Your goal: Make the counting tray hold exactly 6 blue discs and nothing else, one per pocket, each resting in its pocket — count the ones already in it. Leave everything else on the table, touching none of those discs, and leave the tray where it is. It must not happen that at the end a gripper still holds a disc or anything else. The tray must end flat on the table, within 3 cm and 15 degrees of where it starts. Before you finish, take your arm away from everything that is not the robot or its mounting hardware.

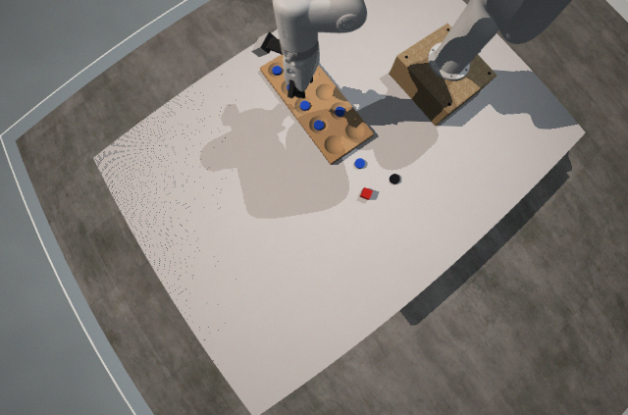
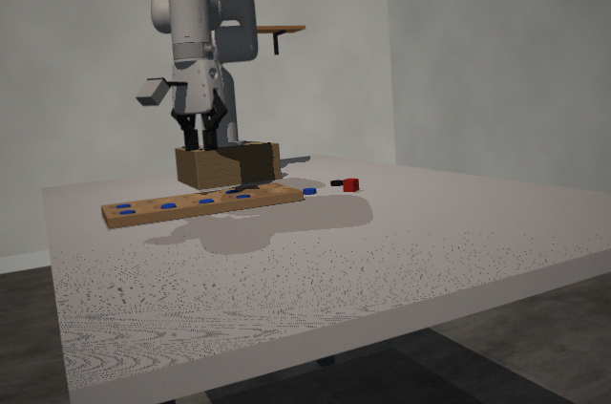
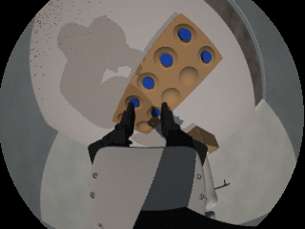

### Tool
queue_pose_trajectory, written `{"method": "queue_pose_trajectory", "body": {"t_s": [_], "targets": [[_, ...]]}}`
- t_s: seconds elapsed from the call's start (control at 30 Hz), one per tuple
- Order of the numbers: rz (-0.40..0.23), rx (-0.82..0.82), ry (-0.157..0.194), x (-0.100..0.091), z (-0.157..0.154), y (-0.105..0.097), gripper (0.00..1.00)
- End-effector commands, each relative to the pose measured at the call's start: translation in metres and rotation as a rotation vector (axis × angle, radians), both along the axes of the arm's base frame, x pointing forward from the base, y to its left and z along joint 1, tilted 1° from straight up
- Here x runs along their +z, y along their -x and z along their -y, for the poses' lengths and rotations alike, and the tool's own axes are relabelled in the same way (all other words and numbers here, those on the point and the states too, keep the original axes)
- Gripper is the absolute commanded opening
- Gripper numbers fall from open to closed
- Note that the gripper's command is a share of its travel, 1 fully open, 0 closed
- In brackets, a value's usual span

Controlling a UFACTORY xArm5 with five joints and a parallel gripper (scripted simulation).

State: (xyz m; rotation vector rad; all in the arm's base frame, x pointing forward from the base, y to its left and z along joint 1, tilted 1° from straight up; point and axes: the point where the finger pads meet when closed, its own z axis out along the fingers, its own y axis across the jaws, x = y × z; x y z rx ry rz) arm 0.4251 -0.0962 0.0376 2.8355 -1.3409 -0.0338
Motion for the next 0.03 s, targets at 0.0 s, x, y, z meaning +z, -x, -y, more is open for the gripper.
{"method": "queue_pose_trajectory", "body": {"t_s": [0.0], "targets": [[0.004, 0.0, 0.001, 0.0012, 0.0003, -0.0013, 0.47]]}}
